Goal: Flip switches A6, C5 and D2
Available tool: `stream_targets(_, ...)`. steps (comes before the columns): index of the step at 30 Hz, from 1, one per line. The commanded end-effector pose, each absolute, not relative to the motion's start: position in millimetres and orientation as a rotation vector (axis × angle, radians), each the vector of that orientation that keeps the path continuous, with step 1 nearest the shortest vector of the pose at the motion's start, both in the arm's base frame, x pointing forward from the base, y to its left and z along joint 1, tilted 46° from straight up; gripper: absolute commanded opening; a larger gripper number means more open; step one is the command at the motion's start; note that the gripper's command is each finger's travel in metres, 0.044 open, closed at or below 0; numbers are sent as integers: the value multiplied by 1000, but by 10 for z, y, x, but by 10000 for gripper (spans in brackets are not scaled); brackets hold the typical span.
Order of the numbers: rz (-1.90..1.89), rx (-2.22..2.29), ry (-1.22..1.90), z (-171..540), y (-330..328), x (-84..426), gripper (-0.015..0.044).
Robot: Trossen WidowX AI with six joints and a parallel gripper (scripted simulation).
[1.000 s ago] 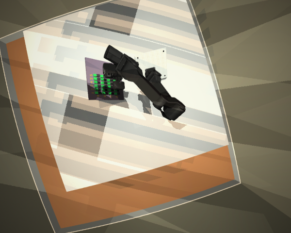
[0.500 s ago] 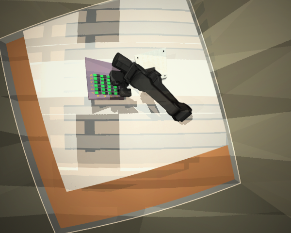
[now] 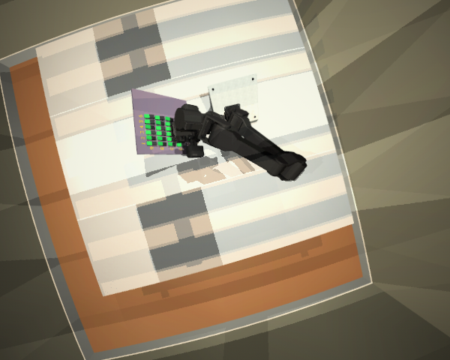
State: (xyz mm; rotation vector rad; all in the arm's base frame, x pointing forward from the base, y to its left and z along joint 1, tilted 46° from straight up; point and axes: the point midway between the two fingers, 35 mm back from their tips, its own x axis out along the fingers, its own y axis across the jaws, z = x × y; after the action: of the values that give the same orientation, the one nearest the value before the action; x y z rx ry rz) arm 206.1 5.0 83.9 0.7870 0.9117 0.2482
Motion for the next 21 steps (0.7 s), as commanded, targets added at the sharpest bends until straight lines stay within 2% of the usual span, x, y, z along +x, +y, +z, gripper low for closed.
stream_targets(1,240,796,917,793,76,2092,0)
stream_targets(21,241,796,915,651,194,2243,0)
